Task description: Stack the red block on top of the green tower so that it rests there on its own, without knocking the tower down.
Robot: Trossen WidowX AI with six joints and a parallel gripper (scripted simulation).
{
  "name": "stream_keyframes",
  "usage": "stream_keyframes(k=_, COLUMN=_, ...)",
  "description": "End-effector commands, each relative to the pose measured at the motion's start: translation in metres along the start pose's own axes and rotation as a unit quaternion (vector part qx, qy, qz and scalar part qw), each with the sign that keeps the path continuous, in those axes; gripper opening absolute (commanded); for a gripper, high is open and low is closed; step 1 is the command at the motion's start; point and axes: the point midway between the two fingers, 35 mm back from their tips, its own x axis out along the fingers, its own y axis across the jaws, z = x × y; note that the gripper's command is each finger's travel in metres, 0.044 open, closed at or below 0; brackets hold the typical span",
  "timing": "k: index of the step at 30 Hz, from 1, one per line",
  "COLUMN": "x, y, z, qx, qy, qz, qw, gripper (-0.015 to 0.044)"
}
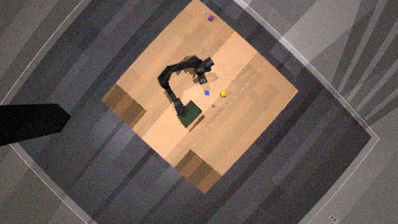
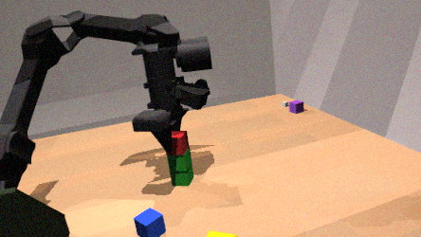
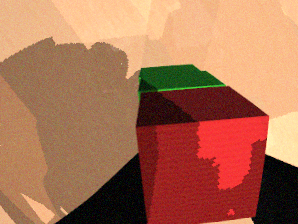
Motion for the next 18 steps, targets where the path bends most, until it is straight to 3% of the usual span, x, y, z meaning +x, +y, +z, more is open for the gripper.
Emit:
stream_keyframes(k=1, x=-0.0032, y=0.0007, z=0.0002, qx=0.001, qy=0.000, qz=0.002, qw=1.000, gripper=0.0000)
stream_keyframes(k=18, x=-0.0003, y=-0.0001, z=0.0002, qx=0.000, qy=0.000, qz=0.000, qw=1.000, gripper=0.0440)
